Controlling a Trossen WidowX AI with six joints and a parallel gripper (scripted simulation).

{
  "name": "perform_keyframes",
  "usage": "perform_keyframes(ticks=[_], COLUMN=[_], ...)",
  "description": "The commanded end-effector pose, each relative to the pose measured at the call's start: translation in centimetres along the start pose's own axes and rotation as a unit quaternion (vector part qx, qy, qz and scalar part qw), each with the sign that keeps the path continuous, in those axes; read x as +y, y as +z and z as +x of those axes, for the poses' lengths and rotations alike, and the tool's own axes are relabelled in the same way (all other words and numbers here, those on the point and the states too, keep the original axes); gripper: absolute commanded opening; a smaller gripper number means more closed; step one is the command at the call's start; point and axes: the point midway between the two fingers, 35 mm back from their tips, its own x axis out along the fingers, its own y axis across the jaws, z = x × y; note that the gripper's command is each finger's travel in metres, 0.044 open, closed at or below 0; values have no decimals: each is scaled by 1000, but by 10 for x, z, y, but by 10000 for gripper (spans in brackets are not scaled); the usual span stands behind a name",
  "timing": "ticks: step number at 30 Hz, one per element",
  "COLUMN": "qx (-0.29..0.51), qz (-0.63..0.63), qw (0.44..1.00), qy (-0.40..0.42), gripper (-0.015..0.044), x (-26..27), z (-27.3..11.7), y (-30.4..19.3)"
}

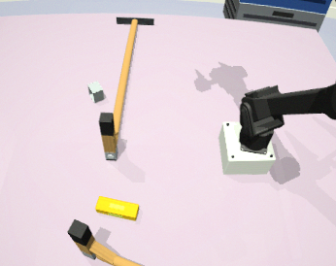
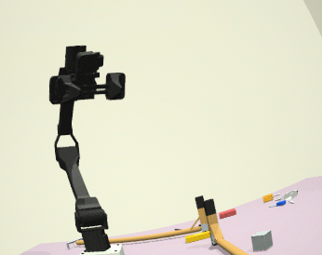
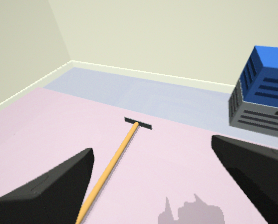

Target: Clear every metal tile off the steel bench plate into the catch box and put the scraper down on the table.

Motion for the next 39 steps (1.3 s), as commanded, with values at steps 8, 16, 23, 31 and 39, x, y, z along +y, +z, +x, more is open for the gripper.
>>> perform_keyframes(ticks=[8, 16, 23, 31, 39], qx=[-42, -144, -231, -325, -410], qz=[35, 109, 162, 203, 221], qw=[998, 983, 959, 924, 883], qy=[-7, -9, -1, 21, 52], gripper=[440, 440, 440, 440, 440], x=[-6, -18, -29, -40, -47], z=[-2, -12, -28, -53, -84], y=[22, 74, 117, 162, 202])
